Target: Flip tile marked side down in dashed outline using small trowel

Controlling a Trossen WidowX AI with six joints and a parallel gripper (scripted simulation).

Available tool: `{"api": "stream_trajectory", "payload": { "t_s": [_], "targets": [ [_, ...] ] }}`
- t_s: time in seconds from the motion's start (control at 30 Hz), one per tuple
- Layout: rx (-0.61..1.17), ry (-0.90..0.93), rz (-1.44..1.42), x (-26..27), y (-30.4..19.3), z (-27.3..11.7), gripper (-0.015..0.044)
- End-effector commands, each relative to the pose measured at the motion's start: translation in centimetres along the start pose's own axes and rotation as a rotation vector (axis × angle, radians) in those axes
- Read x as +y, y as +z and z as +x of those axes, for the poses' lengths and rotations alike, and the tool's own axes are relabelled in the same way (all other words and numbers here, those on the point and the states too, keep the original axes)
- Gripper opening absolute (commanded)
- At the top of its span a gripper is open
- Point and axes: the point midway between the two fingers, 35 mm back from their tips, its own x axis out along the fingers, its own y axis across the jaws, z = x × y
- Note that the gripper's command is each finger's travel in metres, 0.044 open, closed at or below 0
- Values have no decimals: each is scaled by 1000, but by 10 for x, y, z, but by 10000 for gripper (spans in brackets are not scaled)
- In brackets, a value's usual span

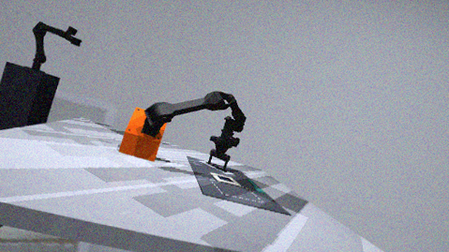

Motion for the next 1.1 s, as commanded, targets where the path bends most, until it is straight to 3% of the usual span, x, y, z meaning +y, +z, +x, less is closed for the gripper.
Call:
{"api": "stream_trajectory", "payload": {
  "t_s": [0.0,0.23,0.6,0.87,1.07],
  "targets": [
    [-3,1,-4,0,1,0,130],
    [-3,1,13,0,1,0,130],
    [-3,1,292,0,1,0,130],
    [-3,1,297,0,1,0,130],
    [-3,1,297,0,1,0,270]
  ]
}}
